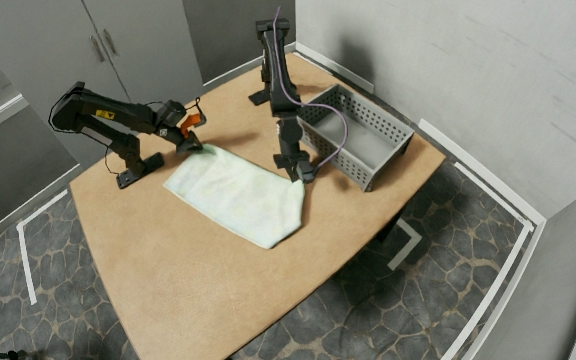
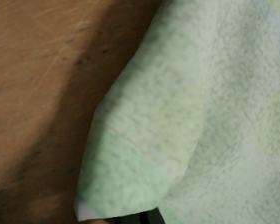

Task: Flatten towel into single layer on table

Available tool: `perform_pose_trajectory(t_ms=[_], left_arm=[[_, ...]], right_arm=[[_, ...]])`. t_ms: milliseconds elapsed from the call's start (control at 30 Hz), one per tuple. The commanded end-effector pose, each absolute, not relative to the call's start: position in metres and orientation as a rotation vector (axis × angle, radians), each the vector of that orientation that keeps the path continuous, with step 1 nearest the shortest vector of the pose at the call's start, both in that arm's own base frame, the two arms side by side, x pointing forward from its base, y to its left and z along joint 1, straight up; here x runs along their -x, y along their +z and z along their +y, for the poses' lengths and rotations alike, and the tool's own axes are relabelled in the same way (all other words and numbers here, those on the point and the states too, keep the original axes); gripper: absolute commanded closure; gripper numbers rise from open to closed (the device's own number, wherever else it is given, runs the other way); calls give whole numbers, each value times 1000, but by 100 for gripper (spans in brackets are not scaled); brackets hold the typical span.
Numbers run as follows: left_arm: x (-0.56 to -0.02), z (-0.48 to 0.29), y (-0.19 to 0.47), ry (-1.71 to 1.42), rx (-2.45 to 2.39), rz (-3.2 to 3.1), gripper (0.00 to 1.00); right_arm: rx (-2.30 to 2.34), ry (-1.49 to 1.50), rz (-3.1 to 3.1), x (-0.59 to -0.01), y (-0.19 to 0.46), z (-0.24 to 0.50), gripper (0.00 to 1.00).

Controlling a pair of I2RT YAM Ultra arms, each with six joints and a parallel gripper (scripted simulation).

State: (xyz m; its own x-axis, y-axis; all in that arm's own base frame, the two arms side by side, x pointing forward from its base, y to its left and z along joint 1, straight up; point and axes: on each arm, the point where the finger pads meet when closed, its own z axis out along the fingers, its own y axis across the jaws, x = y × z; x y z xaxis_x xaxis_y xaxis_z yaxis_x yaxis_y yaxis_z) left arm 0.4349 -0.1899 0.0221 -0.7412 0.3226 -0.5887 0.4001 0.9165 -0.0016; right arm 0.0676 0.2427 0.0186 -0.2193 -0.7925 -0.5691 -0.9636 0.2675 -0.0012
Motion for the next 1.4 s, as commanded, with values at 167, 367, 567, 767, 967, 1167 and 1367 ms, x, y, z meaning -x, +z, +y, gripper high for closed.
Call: perform_pose_trajectory(t_ms=[167, 367, 567, 767, 967, 1167, 1367], left_arm=[[-423, -179, 25, -154, -505, 2489, 88], [-435, -185, 54, -165, -501, 2446, 46], [-434, -185, 53, -163, -503, 2456, 36], [-433, -185, 95, -165, -501, 2446, 36], [-433, -193, 94, -164, -528, 2478, 36], [-449, -223, 111, -182, -579, 2468, 36], [-469, -258, 132, -202, -633, 2456, 36]], right_arm=[[1610, 511, 2062, -64, 25, 257, 88], [1587, 536, 2036, -65, 48, 260, 46], [1587, 536, 2036, -65, 51, 260, 36], [1587, 536, 2036, -64, 89, 258, 36], [1550, 523, 2059, -71, 104, 251, 36], [1446, 485, 2119, -87, 121, 220, 36], [1340, 378, 2284, -107, 140, 184, 36]])
